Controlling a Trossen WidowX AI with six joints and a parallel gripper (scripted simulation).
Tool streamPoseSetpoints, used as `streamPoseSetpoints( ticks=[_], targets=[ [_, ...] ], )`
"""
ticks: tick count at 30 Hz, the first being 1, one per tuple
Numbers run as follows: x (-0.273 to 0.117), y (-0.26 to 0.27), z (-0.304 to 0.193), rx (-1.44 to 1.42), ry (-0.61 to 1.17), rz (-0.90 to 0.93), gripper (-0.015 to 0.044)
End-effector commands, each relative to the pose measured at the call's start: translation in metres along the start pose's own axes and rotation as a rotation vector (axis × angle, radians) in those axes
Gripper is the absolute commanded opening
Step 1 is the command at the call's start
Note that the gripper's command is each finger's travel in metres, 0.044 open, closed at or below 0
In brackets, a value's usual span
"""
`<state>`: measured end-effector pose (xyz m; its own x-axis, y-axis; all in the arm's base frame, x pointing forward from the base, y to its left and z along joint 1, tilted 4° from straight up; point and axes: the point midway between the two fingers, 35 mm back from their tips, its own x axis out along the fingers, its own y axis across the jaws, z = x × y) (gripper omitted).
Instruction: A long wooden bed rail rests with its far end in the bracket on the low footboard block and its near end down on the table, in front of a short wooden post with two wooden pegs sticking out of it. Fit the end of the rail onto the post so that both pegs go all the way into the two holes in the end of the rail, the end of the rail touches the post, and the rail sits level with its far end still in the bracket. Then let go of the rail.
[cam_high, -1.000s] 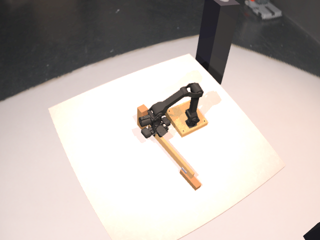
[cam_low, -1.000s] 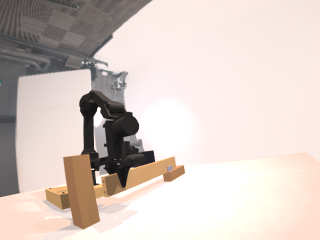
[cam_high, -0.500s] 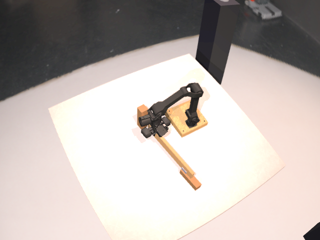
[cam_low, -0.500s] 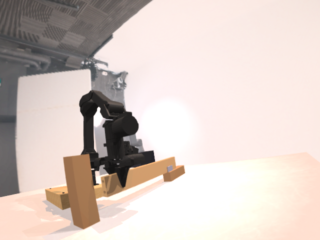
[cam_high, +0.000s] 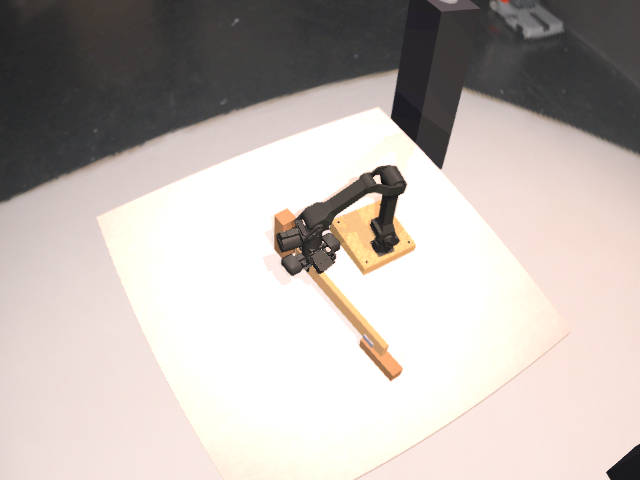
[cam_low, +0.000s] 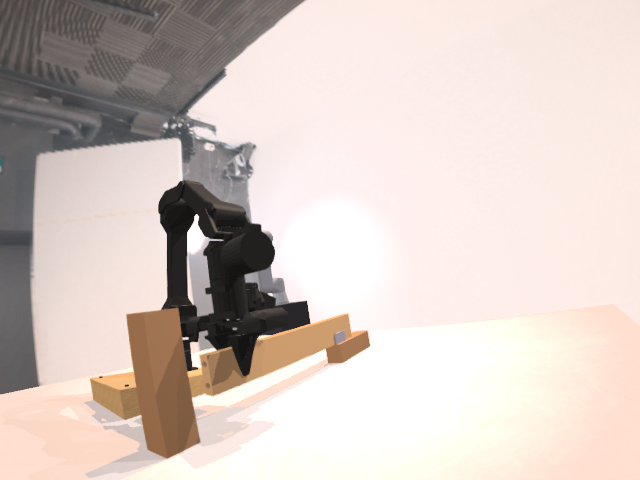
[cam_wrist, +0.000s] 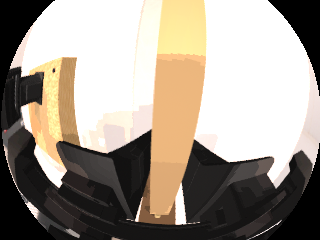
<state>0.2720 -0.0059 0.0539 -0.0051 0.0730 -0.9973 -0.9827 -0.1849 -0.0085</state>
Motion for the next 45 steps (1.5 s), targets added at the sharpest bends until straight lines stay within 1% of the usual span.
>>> streamPoseSetpoints(
  ticks=[1,45],
  targets=[
    [0.0,0.0,-0.003,0.0,0.003,-0.001,0.0],
    [0.0,0.0,-0.016,0.0,0.004,0.0,0.0]
  ],
)
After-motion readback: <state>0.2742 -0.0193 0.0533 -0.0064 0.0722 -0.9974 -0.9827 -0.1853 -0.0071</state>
